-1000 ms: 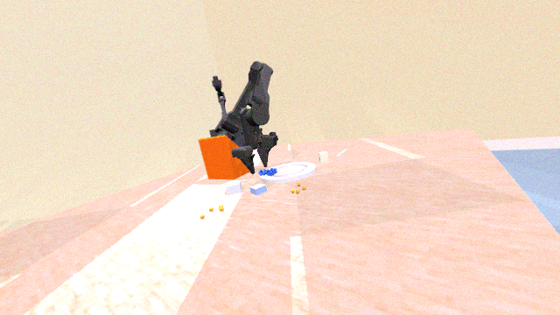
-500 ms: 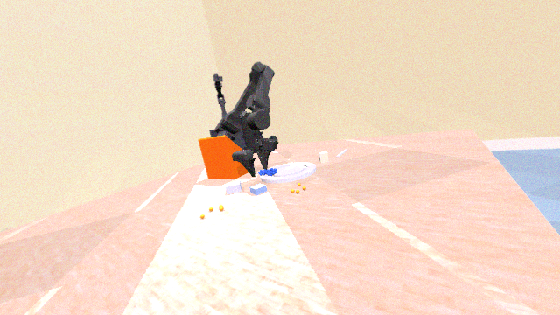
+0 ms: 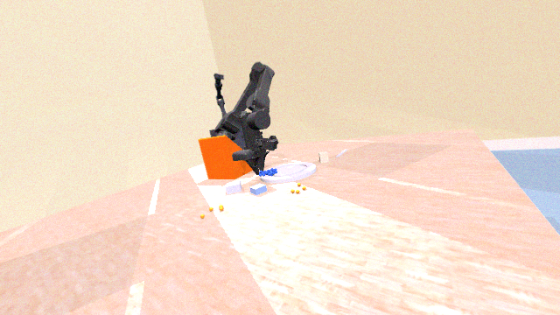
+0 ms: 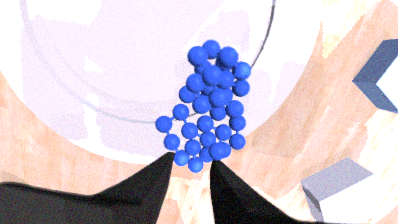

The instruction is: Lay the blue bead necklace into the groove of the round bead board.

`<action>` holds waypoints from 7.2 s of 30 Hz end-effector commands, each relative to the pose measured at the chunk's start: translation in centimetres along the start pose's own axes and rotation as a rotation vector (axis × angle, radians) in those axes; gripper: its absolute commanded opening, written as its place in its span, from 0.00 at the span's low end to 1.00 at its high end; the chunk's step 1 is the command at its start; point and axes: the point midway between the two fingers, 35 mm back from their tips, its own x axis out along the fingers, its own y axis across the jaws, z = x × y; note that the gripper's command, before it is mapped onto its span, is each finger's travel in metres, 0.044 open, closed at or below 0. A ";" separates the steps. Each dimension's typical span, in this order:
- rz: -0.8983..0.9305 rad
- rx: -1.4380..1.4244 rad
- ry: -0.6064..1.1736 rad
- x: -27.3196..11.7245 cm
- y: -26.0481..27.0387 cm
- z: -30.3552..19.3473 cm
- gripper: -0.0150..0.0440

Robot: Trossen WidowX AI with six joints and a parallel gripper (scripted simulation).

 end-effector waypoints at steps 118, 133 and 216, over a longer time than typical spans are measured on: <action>0.004 0.003 0.000 -0.7 2.6 5.5 1.00; 0.004 0.003 0.000 -0.7 2.6 5.5 1.00; 0.002 1.660 0.000 -3.9 -3.3 4.7 0.90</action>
